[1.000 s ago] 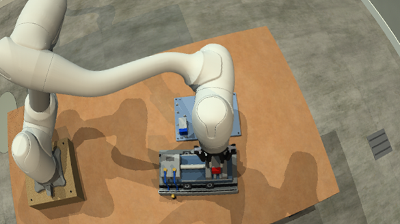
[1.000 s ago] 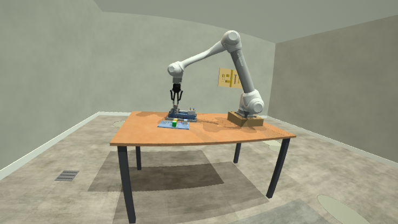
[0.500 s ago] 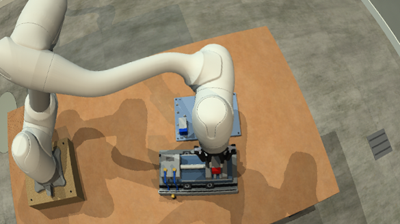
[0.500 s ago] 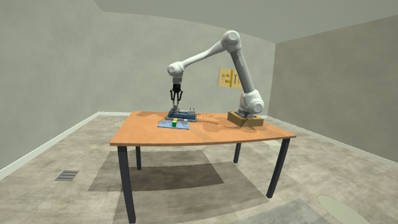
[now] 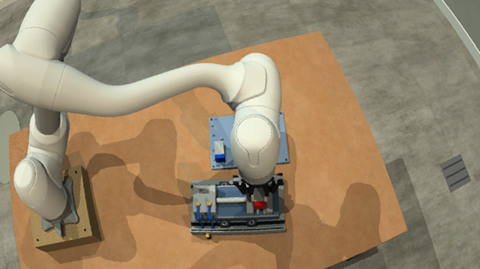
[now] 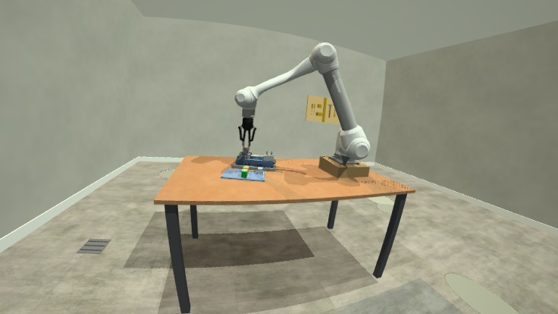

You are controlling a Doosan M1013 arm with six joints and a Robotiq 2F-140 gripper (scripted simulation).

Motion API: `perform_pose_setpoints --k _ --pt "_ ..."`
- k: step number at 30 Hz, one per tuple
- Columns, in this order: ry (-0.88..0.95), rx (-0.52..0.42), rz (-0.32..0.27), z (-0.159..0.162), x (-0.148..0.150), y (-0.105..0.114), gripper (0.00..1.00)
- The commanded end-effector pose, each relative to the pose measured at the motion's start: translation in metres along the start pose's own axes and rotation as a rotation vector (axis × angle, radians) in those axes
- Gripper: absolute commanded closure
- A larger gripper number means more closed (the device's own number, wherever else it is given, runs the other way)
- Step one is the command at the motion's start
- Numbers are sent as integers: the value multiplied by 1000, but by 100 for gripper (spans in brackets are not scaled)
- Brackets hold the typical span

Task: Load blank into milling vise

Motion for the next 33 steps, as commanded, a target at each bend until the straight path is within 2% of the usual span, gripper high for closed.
perform_pose_setpoints --k 1,33 --pt "0 0 0 0 0 0 100" --pt "0 0 0 0 0 -3 100"
Point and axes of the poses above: the point where the finger pads meet when closed, its own y axis back along the fingers, its own x axis across the jaws, z = x × y, the point moved 9 cm from there along y, back along the fingers, and after that the axes turned 1 degree about y, right-handed, at the moved point
